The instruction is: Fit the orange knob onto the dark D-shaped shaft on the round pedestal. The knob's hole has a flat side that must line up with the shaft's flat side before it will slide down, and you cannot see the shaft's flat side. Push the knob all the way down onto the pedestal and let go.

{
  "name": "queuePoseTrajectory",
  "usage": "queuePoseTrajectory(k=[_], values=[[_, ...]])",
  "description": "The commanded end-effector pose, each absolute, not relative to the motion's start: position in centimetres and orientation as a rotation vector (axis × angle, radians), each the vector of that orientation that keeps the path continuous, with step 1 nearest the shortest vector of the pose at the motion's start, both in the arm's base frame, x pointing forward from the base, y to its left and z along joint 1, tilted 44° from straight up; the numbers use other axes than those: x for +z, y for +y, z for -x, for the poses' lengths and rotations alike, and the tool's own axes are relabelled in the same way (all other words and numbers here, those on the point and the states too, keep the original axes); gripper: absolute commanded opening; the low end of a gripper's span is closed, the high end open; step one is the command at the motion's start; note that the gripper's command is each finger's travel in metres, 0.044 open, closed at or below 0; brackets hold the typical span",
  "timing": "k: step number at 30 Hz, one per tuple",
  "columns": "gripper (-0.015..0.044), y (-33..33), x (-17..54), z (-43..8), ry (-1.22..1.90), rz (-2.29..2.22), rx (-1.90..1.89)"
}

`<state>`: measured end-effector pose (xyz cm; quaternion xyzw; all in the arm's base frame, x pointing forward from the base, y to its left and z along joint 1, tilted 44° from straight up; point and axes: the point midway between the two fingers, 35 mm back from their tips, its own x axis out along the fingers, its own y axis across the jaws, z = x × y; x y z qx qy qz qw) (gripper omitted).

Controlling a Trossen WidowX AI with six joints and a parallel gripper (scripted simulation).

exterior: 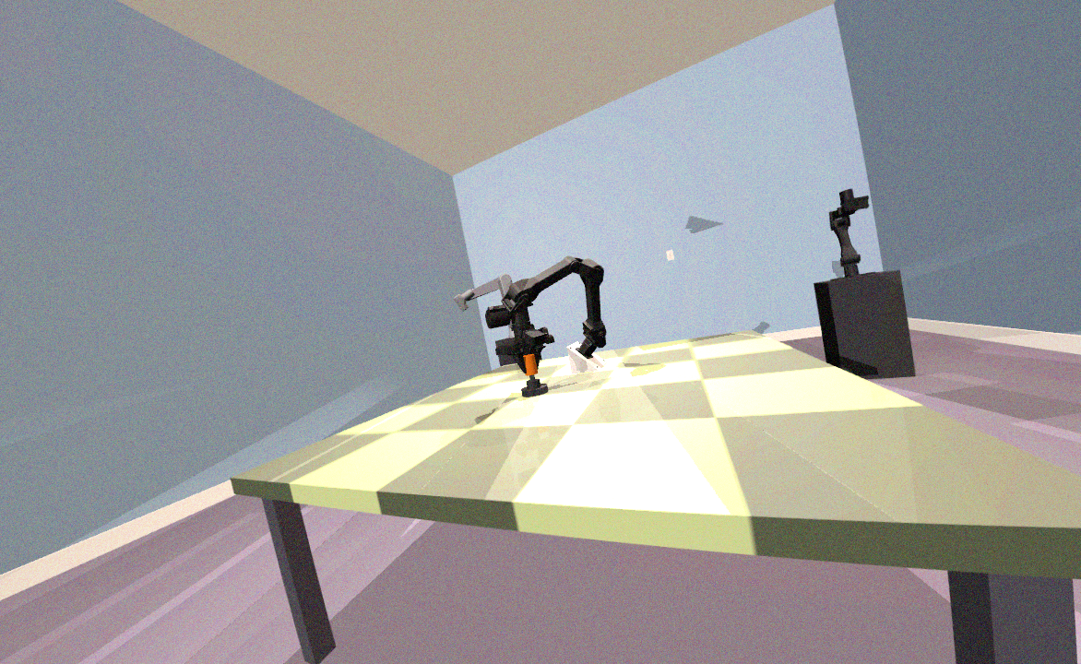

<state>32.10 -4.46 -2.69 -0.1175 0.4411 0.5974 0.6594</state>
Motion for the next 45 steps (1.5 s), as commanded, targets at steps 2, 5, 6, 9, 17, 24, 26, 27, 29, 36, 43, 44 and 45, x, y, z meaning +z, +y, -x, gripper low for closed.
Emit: queuePoseTrajectory(k=[2, 5, 6, 9, 17, 24, 26, 27, 29, 36, 43, 44, 45], values=[[0.0000, -4.60, -2.51, -31.91, 0.905, 0.372, 1.420], [0.0000, -4.58, -2.59, -31.92, 0.897, 0.380, 1.425], [0.0000, -4.57, -2.61, -31.92, 0.897, 0.380, 1.425], [0.0000, -4.56, -2.68, -31.99, 0.897, 0.380, 1.425], [0.0000, -4.61, -2.73, -32.23, 0.897, 0.380, 1.425], [0.0000, -4.36, -2.81, -32.25, 0.897, 0.380, 1.425], [0.0000, -4.29, -2.88, -32.20, 0.897, 0.380, 1.425], [0.0000, -4.26, -2.91, -32.23, 0.897, 0.380, 1.425], [0.0000, -4.25, -2.91, -32.23, 0.897, 0.380, 1.425], [0.0000, -4.20, -2.96, -32.23, 0.893, 0.384, 1.427], [0.0000, -4.15, -3.02, -32.22, 0.866, 0.414, 1.447], [0.0000, -4.14, -3.03, -32.22, 0.872, 0.408, 1.443], [0.0000, -4.13, -3.04, -32.22, 0.880, 0.399, 1.437]])
